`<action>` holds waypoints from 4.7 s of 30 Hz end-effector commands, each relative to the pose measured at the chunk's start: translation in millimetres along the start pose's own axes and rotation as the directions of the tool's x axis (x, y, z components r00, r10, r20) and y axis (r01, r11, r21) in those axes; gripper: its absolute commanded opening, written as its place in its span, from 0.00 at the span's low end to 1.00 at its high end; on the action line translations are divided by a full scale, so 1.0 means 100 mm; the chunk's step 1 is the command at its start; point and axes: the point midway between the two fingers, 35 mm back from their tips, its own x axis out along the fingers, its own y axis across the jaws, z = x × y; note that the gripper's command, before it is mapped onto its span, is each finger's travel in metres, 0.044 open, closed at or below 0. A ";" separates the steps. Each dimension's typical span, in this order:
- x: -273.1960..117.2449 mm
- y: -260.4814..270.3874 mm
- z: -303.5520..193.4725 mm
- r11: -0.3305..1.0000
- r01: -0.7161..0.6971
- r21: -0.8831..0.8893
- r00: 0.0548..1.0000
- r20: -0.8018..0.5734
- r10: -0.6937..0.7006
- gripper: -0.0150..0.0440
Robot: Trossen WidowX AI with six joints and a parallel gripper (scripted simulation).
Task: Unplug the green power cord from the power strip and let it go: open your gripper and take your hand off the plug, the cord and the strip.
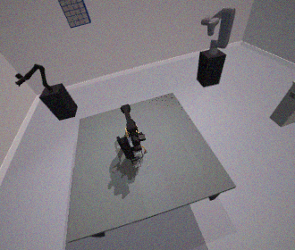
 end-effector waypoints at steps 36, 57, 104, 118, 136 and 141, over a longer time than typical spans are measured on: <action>0.08 -0.01 0.21 1.000 -0.002 -0.001 1.000 0.002 0.002 0.25; 0.08 0.02 0.55 1.000 -0.003 -0.002 1.000 0.005 0.003 0.25; -0.01 0.01 0.02 1.000 -0.004 -0.003 1.000 0.001 0.004 0.53; 0.11 0.01 0.01 1.000 -0.004 -0.003 1.000 0.001 0.004 0.53; 0.09 0.00 0.04 1.000 -0.002 0.000 1.000 0.006 0.002 0.25; 0.09 -0.01 0.12 1.000 -0.002 0.000 1.000 0.006 0.002 0.25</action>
